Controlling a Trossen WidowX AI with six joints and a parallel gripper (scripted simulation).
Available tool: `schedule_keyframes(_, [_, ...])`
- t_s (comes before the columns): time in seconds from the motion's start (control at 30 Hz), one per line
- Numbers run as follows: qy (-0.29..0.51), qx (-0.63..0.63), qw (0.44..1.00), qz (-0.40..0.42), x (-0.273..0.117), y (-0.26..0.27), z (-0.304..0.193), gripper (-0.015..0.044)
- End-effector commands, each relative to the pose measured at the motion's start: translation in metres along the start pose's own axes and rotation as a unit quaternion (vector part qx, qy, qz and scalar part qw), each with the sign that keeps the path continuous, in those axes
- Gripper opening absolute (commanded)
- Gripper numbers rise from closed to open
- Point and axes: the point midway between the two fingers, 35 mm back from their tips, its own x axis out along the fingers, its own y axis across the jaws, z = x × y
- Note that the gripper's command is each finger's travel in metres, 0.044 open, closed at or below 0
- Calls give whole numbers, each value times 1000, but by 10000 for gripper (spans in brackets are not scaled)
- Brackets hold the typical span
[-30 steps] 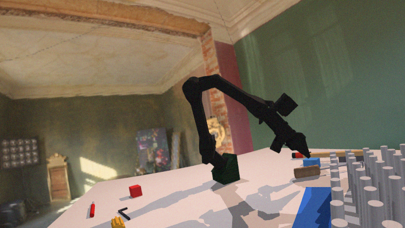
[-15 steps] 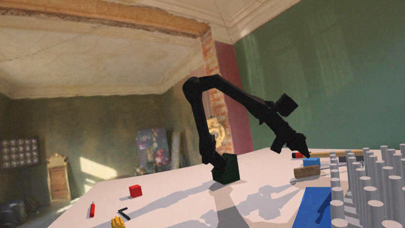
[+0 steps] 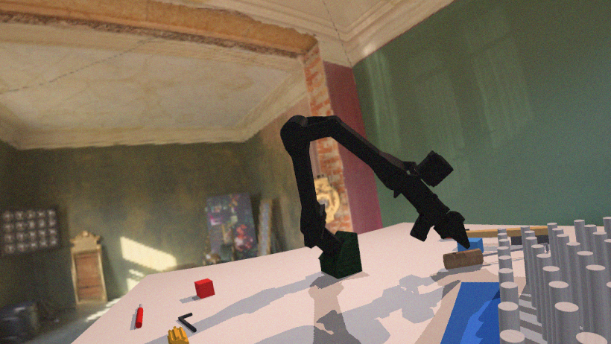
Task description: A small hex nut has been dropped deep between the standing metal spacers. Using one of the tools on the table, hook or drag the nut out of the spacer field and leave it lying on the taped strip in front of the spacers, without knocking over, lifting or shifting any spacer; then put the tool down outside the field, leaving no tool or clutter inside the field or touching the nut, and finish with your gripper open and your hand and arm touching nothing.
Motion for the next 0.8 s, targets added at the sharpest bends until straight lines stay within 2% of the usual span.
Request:
schedule_keyframes(0.0, [-1, -1, 1000, -2, 6, -1, 5, 280])
schedule_keyframes(0.77, [-2, -2, 1000, -1, 35, 0, 27, 280])
